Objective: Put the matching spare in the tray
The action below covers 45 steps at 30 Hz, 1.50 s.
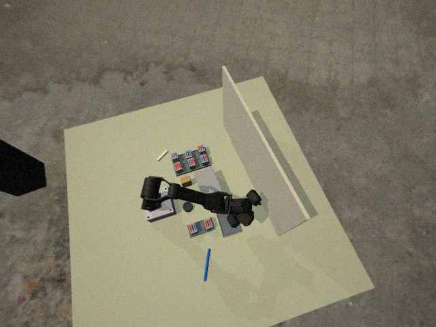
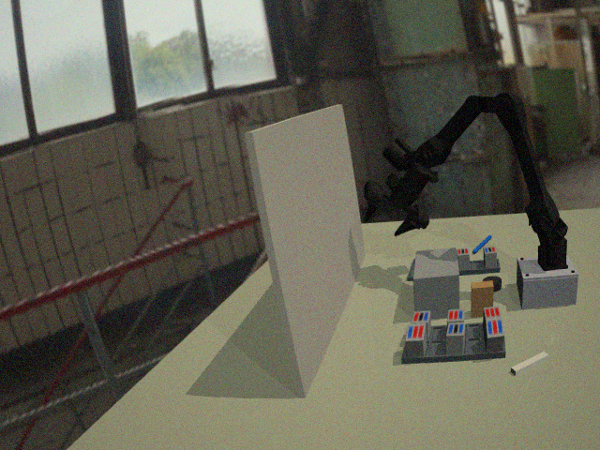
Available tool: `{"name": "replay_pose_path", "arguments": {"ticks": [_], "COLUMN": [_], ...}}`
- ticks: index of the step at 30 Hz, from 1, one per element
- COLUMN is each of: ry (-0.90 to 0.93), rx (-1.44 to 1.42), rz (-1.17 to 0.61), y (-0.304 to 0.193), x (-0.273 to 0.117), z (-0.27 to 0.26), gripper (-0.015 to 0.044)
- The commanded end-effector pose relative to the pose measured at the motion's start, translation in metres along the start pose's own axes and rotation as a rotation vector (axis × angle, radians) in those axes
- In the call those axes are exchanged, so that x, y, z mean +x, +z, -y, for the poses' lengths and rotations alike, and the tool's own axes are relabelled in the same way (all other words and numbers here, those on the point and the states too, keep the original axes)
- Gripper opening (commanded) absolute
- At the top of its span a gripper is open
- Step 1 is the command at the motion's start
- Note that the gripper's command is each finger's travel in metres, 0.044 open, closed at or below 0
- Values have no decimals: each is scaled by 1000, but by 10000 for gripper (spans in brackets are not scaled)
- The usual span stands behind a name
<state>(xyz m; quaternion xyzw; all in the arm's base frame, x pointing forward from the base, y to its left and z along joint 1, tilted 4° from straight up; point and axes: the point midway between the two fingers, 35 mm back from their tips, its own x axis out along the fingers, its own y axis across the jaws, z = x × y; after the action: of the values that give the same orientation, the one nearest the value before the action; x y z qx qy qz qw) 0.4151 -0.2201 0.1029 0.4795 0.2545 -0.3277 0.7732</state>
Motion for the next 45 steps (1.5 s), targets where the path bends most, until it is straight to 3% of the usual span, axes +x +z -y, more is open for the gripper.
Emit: {"name": "replay_pose_path", "arguments": {"ticks": [1,7,20,45], "ry": [-101,-192,-279,-286], "rx": [-327,-692,-1273,-1265], "rz": [-162,-383,-741,-743], "y": [-48,-102,-168,-166], "x": [-10,-43,-131,-132], "z": [-32,-59,-77,-76], "gripper": [440,440,440,440]}}
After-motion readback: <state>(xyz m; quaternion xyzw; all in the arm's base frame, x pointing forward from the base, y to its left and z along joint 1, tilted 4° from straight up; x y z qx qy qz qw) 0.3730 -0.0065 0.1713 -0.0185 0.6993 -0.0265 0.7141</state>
